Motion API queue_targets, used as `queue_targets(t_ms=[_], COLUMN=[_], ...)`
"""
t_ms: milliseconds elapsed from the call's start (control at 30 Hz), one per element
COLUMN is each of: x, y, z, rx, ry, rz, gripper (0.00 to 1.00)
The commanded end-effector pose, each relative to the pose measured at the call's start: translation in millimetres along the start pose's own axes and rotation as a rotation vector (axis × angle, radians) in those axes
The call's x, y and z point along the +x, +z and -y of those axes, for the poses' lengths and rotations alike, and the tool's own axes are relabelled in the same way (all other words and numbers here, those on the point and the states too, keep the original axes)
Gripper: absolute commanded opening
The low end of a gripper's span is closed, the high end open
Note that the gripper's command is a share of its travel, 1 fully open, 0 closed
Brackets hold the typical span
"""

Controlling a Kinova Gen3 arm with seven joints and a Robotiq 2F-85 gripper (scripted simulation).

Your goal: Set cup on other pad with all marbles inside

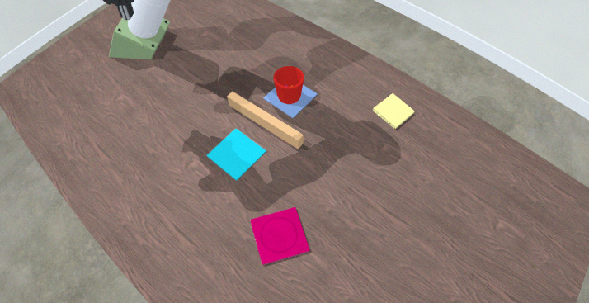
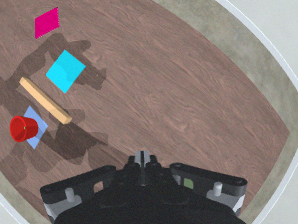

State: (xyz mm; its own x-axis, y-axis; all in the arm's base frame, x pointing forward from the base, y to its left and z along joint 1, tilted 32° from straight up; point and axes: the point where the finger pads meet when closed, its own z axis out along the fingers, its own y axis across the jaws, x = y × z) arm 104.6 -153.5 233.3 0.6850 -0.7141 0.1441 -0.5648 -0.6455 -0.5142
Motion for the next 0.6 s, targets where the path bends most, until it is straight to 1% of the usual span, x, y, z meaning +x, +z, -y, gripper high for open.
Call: queue_targets(t_ms=[0,133,167,567], x=[1.0,1.0,4.5,4.1], y=[-1.0,-1.0,-2.2,-1.9], z=[0.9,0.9,6.6,6.8], rx=[0.000,0.000,-0.002,-0.001], ry=[-0.001,-0.001,-0.039,-0.038], rz=[-0.004,-0.004,-0.008,-0.007], gripper=[0.00,0.00,0.00,0.00])
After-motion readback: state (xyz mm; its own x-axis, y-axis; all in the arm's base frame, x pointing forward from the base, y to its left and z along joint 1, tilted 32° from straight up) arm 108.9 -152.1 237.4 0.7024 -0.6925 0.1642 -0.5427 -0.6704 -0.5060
